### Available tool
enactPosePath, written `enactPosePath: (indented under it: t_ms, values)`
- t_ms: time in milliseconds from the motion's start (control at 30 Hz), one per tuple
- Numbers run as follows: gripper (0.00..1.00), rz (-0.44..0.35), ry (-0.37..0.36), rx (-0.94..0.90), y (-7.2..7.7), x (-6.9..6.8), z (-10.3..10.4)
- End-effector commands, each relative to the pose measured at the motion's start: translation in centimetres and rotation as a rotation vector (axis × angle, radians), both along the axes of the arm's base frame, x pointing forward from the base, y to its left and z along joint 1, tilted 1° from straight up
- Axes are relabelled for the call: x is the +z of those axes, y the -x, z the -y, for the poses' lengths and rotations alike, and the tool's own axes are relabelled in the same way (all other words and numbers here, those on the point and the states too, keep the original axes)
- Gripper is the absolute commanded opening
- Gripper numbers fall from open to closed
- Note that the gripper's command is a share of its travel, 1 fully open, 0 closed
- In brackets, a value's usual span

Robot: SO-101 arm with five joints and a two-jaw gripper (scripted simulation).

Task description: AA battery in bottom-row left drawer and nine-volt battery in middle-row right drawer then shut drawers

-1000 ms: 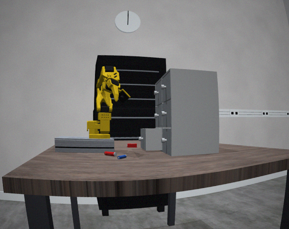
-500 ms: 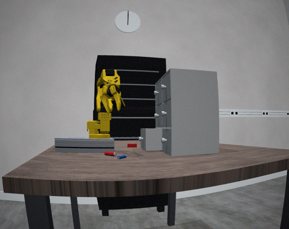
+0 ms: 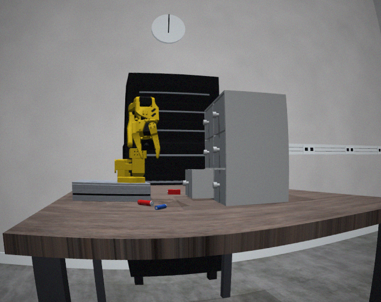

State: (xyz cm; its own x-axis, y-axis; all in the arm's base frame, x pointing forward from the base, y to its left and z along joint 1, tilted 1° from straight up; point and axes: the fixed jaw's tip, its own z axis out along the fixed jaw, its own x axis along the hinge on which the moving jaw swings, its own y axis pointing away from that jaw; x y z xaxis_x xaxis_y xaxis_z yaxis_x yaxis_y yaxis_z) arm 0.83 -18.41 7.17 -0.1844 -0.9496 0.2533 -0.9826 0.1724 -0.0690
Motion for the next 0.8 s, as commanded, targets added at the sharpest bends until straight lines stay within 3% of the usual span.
enactPosePath:
  t_ms: [0,767]
  values:
    - [0.21,-0.032,-0.042,0.109,0.2,-1.0,-0.1]
    - [0.21,-0.132,-0.207,0.746,0.2,-4.9,-1.1]
